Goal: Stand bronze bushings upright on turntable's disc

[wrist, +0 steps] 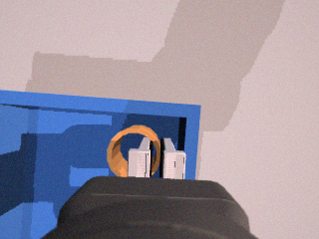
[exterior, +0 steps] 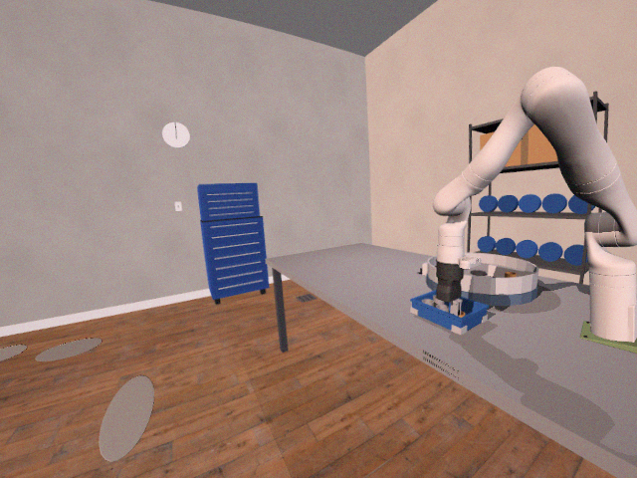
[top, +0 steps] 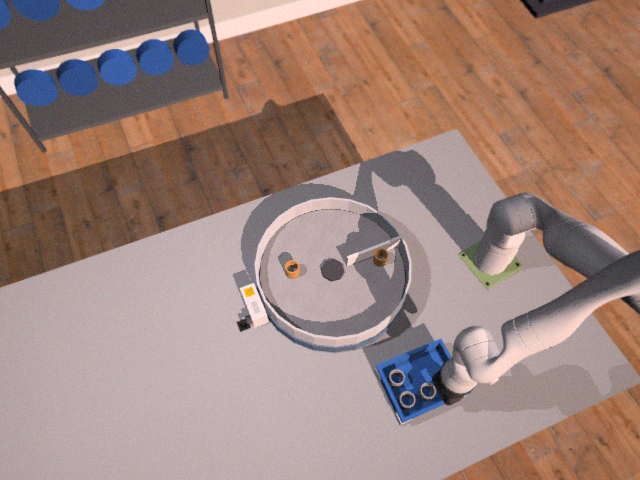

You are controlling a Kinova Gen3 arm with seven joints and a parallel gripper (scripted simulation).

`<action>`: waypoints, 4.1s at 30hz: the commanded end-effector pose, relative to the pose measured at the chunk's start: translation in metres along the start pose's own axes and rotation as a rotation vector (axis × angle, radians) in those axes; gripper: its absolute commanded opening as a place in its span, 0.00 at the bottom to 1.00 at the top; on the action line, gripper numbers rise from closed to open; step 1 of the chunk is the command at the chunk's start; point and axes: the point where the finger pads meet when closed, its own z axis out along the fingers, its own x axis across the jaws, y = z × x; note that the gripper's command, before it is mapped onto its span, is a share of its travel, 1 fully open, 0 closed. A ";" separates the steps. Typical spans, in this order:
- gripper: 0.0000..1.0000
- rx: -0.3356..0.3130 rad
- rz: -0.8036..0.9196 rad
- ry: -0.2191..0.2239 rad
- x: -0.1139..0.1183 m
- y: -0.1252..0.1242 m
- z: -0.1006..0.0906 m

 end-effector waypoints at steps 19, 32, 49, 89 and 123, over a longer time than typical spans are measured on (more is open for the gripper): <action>0.00 -0.003 -0.003 0.000 0.000 0.001 -0.001; 0.00 -0.003 -0.005 0.000 0.001 0.001 -0.029; 0.00 -0.003 -0.005 -0.001 0.001 0.001 -0.098; 0.00 -0.002 0.002 -0.001 -0.001 0.001 -0.127; 0.00 0.001 0.006 -0.001 -0.015 0.001 -0.126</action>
